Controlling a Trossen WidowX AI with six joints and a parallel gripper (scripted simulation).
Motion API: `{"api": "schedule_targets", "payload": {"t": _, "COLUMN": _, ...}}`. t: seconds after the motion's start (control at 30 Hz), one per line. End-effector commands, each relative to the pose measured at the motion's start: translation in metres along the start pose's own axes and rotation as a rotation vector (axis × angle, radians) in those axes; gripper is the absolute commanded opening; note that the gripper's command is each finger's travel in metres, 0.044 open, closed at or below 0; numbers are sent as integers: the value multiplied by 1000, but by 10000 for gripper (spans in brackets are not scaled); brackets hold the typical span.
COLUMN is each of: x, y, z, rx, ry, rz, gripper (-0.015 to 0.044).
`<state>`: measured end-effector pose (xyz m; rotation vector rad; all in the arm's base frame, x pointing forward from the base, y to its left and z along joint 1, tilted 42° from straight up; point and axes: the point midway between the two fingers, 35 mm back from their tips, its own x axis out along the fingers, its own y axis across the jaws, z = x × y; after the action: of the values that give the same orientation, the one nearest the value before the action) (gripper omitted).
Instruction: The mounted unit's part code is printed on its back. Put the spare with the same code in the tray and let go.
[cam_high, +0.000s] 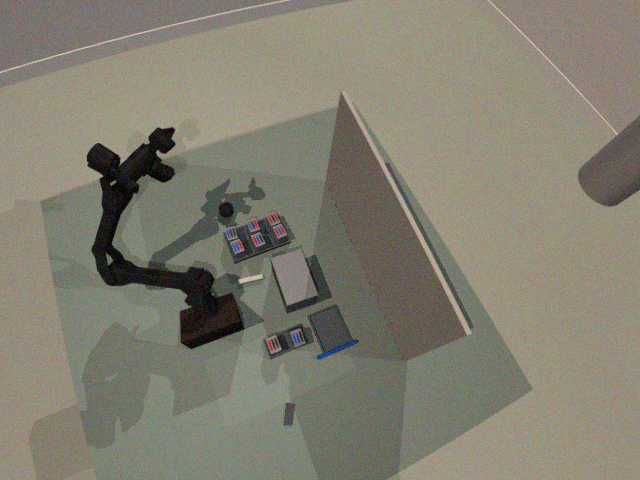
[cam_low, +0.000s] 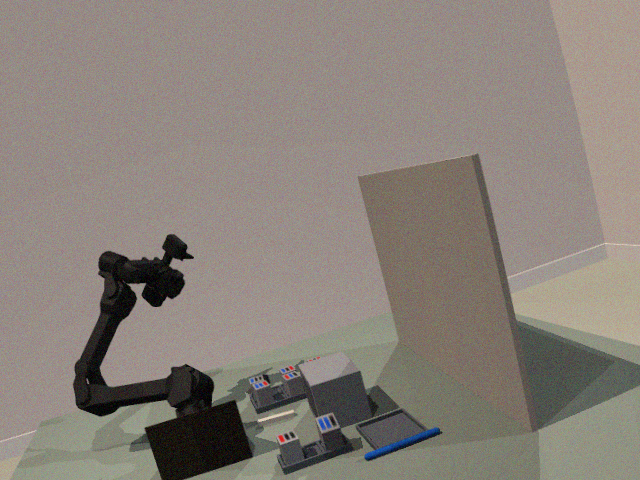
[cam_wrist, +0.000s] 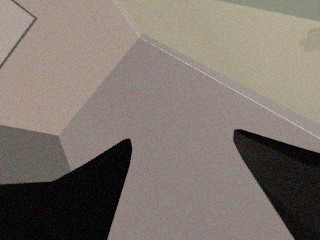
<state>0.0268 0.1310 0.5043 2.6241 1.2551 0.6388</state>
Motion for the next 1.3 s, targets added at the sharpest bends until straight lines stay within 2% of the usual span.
{"api": "schedule_targets", "payload": {"t": 0.0, "x": 0, "y": 0, "z": 0, "rx": 0, "ry": 0, "rz": 0, "gripper": 426}}
{"api": "schedule_targets", "payload": {"t": 0.03, "x": 0, "y": 0, "z": 0, "rx": 0, "ry": 0, "rz": 0, "gripper": 440}}
{"api": "schedule_targets", "payload": {"t": 0.27, "x": 4, "y": 12, "z": 4, "rx": 84, "ry": -15, "rz": 15, "gripper": 440}}
{"api": "schedule_targets", "payload": {"t": 0.53, "x": 36, "y": 102, "z": 57, "rx": 755, "ry": -143, "rz": 165, "gripper": 440}}
{"api": "schedule_targets", "payload": {"t": 0.8, "x": 61, "y": 182, "z": 147, "rx": 1432, "ry": -278, "rz": 405, "gripper": 440}}
{"api": "schedule_targets", "payload": {"t": 1.03, "x": 57, "y": 234, "z": 236, "rx": 2044, "ry": -320, "rz": 766, "gripper": 440}}
{"api": "schedule_targets", "payload": {"t": 1.27, "x": 33, "y": 260, "z": 342, "rx": 2634, "ry": -343, "rz": 1307, "gripper": 440}}
